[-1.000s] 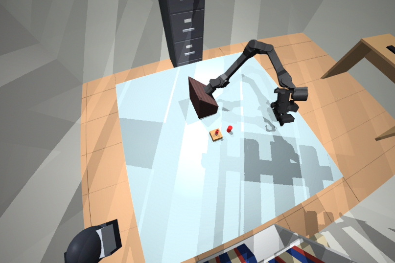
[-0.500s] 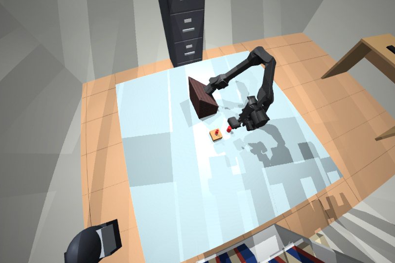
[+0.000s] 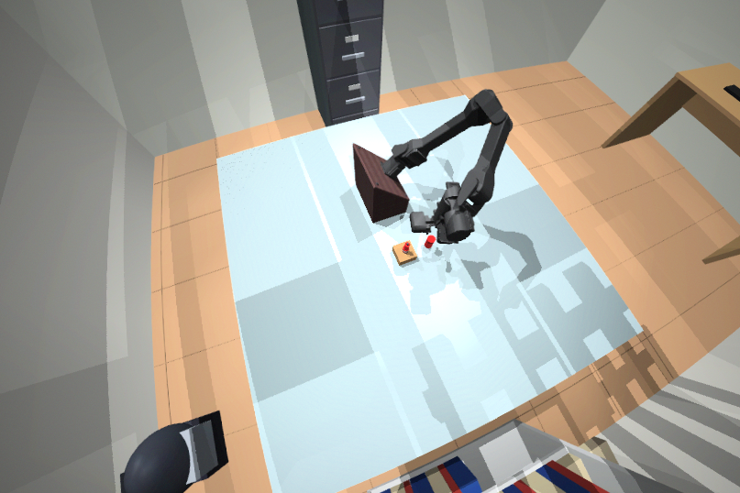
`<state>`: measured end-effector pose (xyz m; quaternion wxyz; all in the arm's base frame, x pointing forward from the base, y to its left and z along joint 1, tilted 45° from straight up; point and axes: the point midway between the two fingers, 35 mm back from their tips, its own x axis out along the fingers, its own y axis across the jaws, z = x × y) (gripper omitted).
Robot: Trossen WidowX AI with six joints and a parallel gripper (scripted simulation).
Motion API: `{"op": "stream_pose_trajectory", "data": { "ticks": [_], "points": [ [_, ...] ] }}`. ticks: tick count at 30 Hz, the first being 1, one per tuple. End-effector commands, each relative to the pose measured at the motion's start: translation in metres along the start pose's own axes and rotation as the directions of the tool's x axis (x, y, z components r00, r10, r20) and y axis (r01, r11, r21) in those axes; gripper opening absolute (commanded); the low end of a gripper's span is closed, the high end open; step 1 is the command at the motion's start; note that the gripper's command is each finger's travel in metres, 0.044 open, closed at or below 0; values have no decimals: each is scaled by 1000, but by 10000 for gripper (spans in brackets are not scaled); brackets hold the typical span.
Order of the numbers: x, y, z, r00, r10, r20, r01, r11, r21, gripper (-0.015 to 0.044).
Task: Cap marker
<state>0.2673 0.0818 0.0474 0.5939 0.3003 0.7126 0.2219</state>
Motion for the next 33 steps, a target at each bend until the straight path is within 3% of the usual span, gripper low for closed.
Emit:
{"op": "stream_pose_trajectory", "data": {
  "ticks": [1, 33],
  "points": [
    [14, 0, -3, 1000, 4, -10, -4, 1000, 10, 248],
    [67, 1, -2, 1000, 4, -9, -4, 1000, 10, 248]
  ]
}}
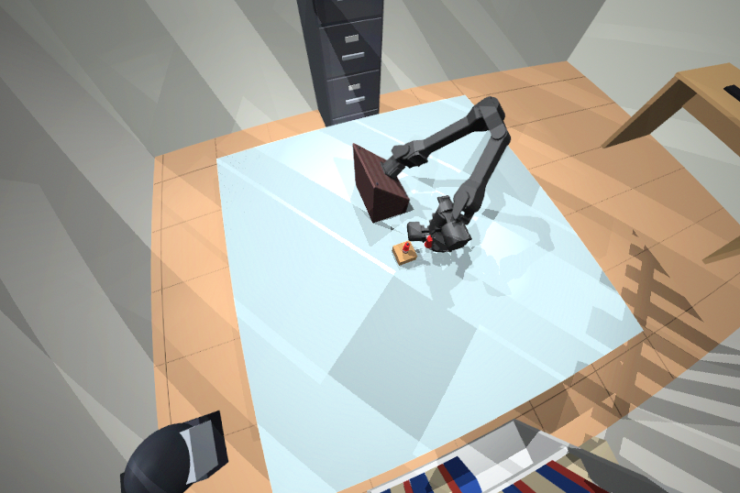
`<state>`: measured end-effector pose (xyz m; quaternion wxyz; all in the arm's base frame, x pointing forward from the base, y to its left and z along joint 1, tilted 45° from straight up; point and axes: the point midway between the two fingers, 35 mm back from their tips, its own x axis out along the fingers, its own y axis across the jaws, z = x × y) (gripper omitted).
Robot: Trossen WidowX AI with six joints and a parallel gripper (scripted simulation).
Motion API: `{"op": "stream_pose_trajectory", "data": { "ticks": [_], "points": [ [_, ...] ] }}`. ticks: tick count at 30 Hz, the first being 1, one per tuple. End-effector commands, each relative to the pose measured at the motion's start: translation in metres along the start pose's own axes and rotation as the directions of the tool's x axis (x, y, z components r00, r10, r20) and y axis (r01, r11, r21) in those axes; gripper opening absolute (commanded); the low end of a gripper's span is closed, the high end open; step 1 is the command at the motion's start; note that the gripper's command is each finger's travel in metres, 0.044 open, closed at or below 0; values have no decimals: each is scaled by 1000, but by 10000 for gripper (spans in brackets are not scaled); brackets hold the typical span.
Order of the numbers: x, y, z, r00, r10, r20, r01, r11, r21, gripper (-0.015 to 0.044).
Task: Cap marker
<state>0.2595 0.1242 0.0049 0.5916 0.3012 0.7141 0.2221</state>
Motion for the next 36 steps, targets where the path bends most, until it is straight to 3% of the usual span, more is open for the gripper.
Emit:
{"op": "stream_pose_trajectory", "data": {
  "ticks": [1, 11, 15, 24, 27, 36],
  "points": [
    [8, 0, -1, 1000, 3, -5, -2, 1000, 7, 248],
    [21, 0, -3, 1000, 5, -6, -5, 1000, 7, 248],
    [21, 1, -2, 1000, 5, -6, -5, 1000, 7, 143],
    [21, 0, -2, 1000, 5, -6, -5, 1000, 7, 83],
    [17, 0, -2, 1000, 4, -5, -4, 1000, 7, 4],
    [-6, -1, 0, 1000, 1, -4, -1, 1000, 7, 0]
  ]
}}
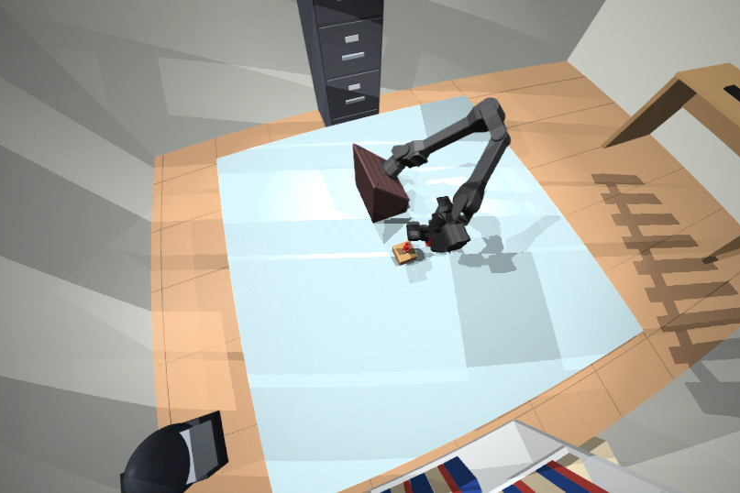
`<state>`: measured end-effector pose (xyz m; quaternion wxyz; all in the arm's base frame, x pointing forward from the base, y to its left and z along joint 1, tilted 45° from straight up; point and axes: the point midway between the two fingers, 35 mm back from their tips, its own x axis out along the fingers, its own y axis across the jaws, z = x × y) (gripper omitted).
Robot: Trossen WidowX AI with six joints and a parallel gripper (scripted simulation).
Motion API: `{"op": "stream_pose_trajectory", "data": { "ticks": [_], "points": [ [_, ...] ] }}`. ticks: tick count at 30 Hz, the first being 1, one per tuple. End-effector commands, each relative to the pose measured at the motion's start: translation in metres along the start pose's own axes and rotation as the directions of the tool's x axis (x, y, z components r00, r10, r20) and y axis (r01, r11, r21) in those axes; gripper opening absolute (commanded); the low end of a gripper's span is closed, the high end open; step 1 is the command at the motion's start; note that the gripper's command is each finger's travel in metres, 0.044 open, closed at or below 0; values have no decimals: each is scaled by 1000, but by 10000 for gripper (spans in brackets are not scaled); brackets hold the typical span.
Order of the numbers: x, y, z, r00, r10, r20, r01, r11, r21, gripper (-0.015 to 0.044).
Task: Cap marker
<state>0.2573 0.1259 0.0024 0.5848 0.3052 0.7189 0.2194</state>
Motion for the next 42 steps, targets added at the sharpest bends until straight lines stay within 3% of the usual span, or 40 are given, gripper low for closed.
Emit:
{"op": "stream_pose_trajectory", "data": {
  "ticks": [1, 16, 42],
  "points": [
    [-12, 0, 2, 1000, -2, 8, 2, 1000, -7, 0],
    [-45, -1, 1, 1000, -1, 8, 1, 1000, -7, 0],
    [-93, -77, 33, 1000, -12, 12, 12, 1000, -5, 0]
  ]
}}
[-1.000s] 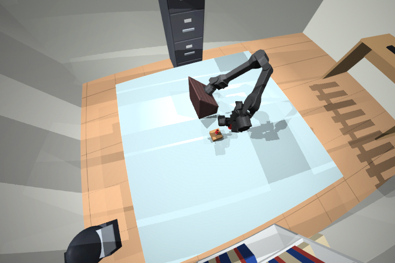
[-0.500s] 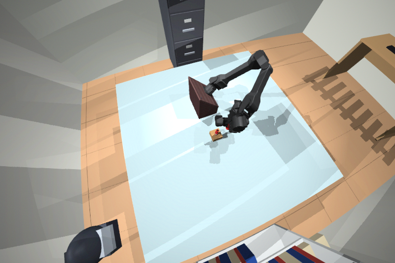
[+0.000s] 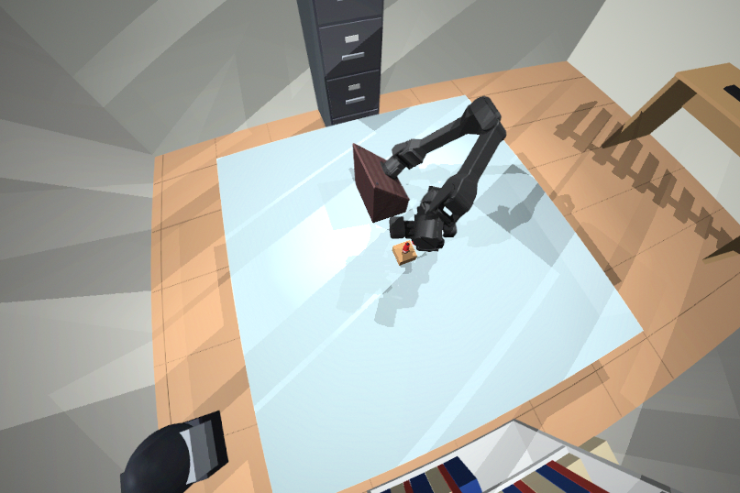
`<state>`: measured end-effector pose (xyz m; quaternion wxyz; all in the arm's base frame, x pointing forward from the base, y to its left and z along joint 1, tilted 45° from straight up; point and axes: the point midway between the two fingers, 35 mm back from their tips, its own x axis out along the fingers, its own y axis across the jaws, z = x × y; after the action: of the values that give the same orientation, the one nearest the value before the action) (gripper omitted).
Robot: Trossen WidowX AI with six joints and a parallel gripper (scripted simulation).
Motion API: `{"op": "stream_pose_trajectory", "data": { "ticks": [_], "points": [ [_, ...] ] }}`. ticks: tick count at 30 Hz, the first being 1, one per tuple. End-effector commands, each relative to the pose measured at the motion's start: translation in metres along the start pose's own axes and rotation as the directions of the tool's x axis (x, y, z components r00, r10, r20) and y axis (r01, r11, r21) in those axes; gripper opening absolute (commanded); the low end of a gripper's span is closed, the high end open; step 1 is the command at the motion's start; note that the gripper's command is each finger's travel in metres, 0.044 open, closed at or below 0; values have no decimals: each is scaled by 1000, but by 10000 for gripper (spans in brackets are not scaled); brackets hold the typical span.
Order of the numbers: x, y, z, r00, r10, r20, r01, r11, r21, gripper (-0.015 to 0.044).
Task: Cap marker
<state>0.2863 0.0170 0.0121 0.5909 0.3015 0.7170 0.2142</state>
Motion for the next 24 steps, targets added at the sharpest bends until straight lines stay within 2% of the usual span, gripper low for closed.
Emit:
{"op": "stream_pose_trajectory", "data": {
  "ticks": [1, 8, 24],
  "points": [
    [-8, -14, 3, 1000, 1, -1, -1, 1000, -4, 0],
    [-15, -27, 5, 1000, 7, -3, -7, 1000, -7, 0],
    [4, -27, 6, 1000, 6, -3, -6, 1000, -7, 0]
  ]
}}
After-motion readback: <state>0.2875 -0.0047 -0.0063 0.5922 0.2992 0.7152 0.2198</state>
